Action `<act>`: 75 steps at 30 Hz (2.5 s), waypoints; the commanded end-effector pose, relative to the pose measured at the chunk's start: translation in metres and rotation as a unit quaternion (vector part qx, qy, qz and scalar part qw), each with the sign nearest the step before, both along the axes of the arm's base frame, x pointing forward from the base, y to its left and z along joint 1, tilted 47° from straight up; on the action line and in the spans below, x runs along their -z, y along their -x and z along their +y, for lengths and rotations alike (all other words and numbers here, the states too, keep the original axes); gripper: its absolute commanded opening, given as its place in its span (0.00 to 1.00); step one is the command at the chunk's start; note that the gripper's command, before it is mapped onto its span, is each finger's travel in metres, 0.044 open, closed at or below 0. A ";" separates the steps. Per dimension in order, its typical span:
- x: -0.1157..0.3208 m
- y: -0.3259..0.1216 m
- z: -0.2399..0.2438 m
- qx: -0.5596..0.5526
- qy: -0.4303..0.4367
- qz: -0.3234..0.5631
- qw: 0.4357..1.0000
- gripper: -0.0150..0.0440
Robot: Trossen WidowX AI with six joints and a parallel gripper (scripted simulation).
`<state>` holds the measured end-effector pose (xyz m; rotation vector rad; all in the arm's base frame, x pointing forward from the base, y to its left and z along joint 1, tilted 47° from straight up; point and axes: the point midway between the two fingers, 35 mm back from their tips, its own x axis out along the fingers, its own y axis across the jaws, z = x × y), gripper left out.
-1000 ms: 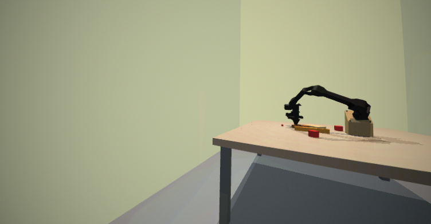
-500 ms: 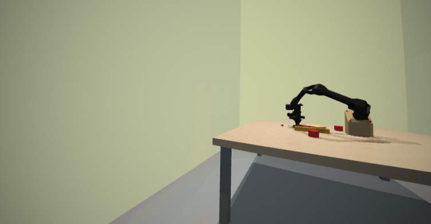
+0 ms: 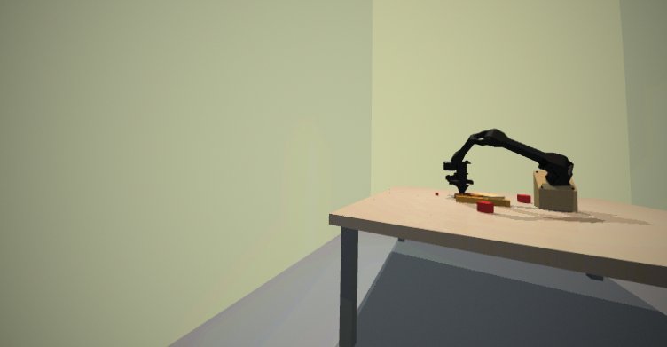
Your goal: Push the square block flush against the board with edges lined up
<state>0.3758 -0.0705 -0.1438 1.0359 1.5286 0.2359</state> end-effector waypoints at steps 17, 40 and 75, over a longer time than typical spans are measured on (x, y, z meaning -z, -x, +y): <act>0.009 -0.027 -0.011 0.001 -0.003 0.002 1.000 0.25; -0.027 -0.030 -0.054 -0.007 0.000 -0.006 1.000 0.25; -0.104 -0.043 0.020 -0.394 0.060 -0.403 0.824 0.25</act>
